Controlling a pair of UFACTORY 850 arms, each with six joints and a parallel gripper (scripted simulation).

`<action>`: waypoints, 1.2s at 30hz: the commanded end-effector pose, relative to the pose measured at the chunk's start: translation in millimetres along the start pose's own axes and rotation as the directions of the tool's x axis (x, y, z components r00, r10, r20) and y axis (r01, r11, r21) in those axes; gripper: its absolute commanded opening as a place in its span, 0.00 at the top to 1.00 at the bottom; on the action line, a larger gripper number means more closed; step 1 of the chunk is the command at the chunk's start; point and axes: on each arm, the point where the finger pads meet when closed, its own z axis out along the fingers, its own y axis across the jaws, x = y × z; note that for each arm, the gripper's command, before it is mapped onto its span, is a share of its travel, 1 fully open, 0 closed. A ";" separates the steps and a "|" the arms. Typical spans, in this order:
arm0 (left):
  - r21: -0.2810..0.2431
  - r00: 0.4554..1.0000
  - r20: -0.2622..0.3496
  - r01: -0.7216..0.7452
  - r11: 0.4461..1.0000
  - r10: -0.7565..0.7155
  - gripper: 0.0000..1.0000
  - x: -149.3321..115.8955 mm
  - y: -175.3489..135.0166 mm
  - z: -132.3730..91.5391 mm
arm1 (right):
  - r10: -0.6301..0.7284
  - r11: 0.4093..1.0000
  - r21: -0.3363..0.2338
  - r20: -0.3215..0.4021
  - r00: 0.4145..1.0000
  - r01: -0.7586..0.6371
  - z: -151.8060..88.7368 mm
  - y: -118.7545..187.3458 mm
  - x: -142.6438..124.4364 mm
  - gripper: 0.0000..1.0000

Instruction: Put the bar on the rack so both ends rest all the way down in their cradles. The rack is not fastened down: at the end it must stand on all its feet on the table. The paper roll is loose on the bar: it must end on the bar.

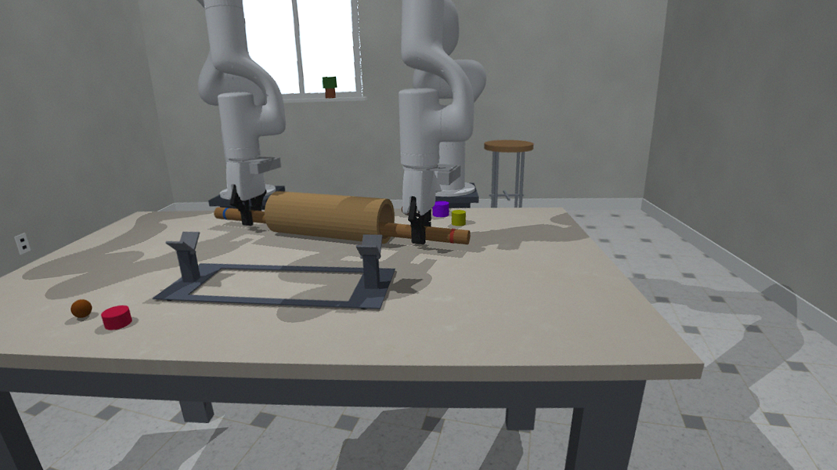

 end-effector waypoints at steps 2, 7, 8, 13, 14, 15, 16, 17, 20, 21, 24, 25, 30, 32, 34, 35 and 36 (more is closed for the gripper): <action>-0.004 1.000 -0.001 0.008 1.000 -0.008 0.88 0.3 1.9 -6.8 | -0.002 1.000 -0.007 -0.007 1.000 0.002 -6.0 2.2 2.1 0.88; 0.000 1.000 0.000 0.008 1.000 -0.008 0.88 0.1 0.8 -16.1 | -0.004 1.000 -0.006 -0.006 1.000 0.004 -15.2 2.0 1.8 0.88; 0.002 1.000 0.000 0.008 1.000 -0.008 0.88 0.0 0.5 -18.3 | -0.005 1.000 -0.006 -0.006 1.000 0.005 -17.4 1.9 1.8 0.88; 0.003 1.000 0.000 0.008 1.000 -0.008 0.88 0.0 0.3 -21.0 | -0.006 1.000 -0.005 -0.005 1.000 0.006 -20.2 1.9 1.7 0.88; 0.005 1.000 0.001 0.009 1.000 -0.009 0.88 -0.1 -0.5 -28.0 | -0.008 1.000 -0.005 -0.005 1.000 0.008 -27.2 1.8 1.6 0.88; 0.006 1.000 0.001 0.009 1.000 -0.009 0.88 -0.2 -0.6 -31.7 | -0.009 1.000 -0.005 -0.005 1.000 0.009 -30.9 1.8 1.5 0.88; 0.007 1.000 0.001 0.009 1.000 -0.009 0.88 -0.2 -0.6 -35.6 | -0.009 1.000 -0.005 -0.005 1.000 0.009 -34.5 1.8 1.5 0.88; 0.008 1.000 0.001 0.009 1.000 -0.009 0.88 -0.2 -0.8 -39.0 | -0.010 1.000 -0.004 -0.005 1.000 0.010 -37.8 1.8 1.5 0.88; 0.011 1.000 0.001 0.010 1.000 -0.010 0.88 -0.4 -1.8 -48.6 | -0.011 1.000 -0.004 -0.005 1.000 0.011 -47.6 1.5 1.3 0.88; 0.012 1.000 0.001 0.010 1.000 -0.010 0.88 -0.4 -1.9 -52.2 | -0.012 1.000 -0.003 -0.004 1.000 0.012 -51.2 1.5 1.2 0.88; 0.013 1.000 0.001 0.011 1.000 -0.011 0.88 -0.4 -2.1 -64.2 | -0.013 1.000 -0.003 -0.004 1.000 0.013 -63.3 1.5 1.2 0.88; 0.013 1.000 0.001 0.012 1.000 -0.012 0.88 -0.4 -2.1 -68.5 | -0.013 1.000 -0.003 -0.005 1.000 0.013 -67.5 1.6 1.2 0.88; 0.013 1.000 0.001 0.012 1.000 -0.012 0.88 -0.4 -2.1 -72.4 | -0.013 1.000 -0.003 -0.005 1.000 0.013 -71.4 1.7 1.2 0.88; 0.015 1.000 0.001 0.013 1.000 -0.013 0.88 -0.5 -2.6 -88.1 | -0.014 1.000 -0.003 -0.005 1.000 0.014 -87.0 1.5 1.1 0.88; 0.013 1.000 0.000 0.012 1.000 -0.012 0.88 -0.3 -1.8 -96.3 | -0.014 1.000 -0.003 -0.005 1.000 0.014 -95.2 1.8 1.2 0.88; 0.014 1.000 0.001 0.012 1.000 -0.012 0.88 -0.3 -2.0 -99.0 | -0.014 1.000 -0.003 -0.005 1.000 0.014 -98.0 1.8 1.2 0.88; 0.015 1.000 0.001 0.013 1.000 -0.013 0.88 -0.4 -2.3 -101.5 | -0.014 1.000 -0.003 -0.005 1.000 0.014 -100.5 1.7 1.1 0.88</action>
